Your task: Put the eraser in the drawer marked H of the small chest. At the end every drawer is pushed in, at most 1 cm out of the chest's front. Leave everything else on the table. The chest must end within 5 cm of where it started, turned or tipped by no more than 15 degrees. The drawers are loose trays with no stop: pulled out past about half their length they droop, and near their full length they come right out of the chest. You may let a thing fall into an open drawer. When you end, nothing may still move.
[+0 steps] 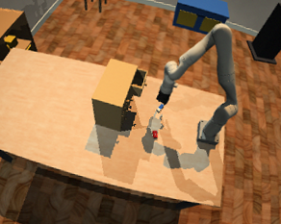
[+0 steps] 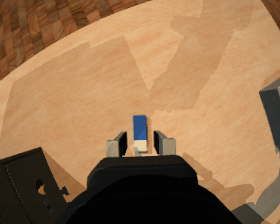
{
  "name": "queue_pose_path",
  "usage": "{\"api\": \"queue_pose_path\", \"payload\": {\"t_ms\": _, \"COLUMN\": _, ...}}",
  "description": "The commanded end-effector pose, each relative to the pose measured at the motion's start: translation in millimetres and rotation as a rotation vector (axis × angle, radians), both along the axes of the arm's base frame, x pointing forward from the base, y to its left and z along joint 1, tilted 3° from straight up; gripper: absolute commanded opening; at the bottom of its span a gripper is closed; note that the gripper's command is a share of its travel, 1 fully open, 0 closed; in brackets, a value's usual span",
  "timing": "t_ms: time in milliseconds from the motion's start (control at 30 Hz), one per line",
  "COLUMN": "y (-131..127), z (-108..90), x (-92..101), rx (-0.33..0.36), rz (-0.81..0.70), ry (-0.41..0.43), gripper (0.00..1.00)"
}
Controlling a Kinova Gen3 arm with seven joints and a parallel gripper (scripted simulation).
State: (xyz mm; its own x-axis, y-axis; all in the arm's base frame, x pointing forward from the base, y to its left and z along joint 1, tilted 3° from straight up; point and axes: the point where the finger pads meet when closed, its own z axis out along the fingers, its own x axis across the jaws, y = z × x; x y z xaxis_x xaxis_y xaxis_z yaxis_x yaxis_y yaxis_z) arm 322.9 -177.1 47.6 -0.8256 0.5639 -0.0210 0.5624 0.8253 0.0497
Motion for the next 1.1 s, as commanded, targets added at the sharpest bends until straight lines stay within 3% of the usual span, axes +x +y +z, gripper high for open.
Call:
{"api": "queue_pose_path", "payload": {"t_ms": 0, "y": -0.2, "z": 0.5, "x": 0.4, "rx": -0.001, "rz": 0.0, "ry": -0.001, "gripper": 0.75}}
{"api": "queue_pose_path", "payload": {"t_ms": 733, "y": -0.1, "z": -2.5, "x": 0.5, "rx": -0.001, "rz": 0.0, "ry": -0.001, "gripper": 0.75}}
{"api": "queue_pose_path", "payload": {"t_ms": 1067, "y": 0.5, "z": -23.7, "x": 1.5, "rx": -0.001, "rz": 0.0, "ry": -0.001, "gripper": 0.75}}
